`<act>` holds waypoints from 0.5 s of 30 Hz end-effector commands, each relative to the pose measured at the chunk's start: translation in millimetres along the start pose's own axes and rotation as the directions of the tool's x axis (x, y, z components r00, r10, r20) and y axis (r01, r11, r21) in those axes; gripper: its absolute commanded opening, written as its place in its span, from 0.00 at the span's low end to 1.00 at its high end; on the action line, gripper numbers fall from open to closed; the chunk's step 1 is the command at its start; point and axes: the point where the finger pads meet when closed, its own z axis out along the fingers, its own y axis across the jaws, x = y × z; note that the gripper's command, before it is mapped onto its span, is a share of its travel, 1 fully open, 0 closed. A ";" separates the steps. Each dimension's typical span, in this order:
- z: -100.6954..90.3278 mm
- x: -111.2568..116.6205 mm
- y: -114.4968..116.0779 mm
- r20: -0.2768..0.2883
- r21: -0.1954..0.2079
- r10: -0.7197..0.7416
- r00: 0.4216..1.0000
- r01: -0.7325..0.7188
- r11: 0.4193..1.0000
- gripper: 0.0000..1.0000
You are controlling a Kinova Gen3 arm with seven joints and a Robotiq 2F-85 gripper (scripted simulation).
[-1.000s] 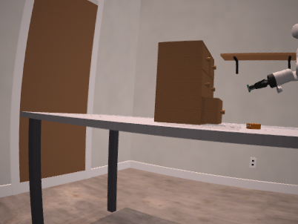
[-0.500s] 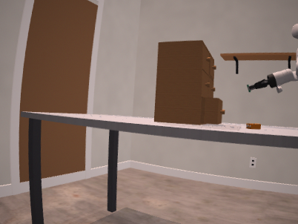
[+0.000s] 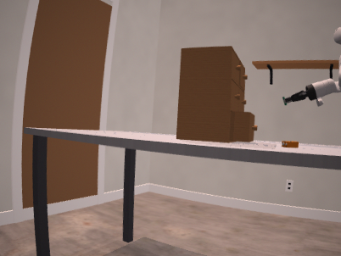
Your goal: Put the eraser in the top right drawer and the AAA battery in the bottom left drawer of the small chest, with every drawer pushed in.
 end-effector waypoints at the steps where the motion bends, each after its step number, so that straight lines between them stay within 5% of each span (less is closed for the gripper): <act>1: -0.2 -1.7 -3.2 0.009 0.007 -0.007 1.000 0.007 1.000 0.05; 15: 0.6 -1.1 -2.6 0.007 0.011 -0.006 1.000 0.006 1.000 0.05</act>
